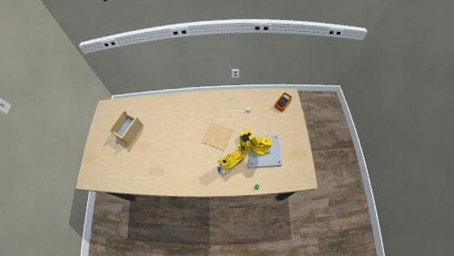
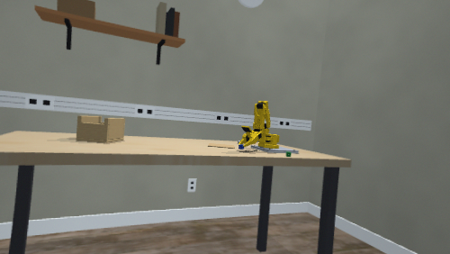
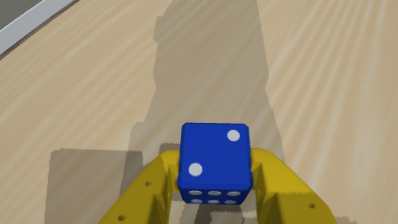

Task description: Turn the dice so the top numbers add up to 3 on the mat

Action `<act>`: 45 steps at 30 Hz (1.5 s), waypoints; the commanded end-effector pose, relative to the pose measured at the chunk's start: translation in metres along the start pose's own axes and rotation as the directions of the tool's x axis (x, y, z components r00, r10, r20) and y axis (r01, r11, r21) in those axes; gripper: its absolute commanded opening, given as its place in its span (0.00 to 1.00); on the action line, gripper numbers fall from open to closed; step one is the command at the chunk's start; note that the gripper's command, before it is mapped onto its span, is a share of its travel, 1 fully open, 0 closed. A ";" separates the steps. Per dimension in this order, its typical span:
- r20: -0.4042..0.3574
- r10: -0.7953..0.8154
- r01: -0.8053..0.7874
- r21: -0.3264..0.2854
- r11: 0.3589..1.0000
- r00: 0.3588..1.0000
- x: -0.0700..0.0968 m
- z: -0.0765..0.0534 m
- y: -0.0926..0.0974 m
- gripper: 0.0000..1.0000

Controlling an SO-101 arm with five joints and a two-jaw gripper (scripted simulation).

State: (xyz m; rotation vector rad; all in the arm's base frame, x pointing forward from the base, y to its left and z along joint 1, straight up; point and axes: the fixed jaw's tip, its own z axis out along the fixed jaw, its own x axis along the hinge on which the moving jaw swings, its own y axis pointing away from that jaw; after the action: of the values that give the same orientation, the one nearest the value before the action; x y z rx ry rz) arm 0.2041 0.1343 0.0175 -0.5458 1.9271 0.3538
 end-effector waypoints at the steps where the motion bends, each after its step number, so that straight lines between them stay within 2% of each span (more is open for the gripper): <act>1: 0.015 -0.011 0.011 -0.006 1.000 1.000 -0.002 0.002 0.002 0.00; 45: 0.015 -0.011 0.011 -0.006 1.000 1.000 0.010 0.007 0.002 0.00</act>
State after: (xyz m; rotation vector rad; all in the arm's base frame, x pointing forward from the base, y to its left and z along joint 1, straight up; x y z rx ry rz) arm 0.2043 0.1343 0.0049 -0.5457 1.9264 0.3539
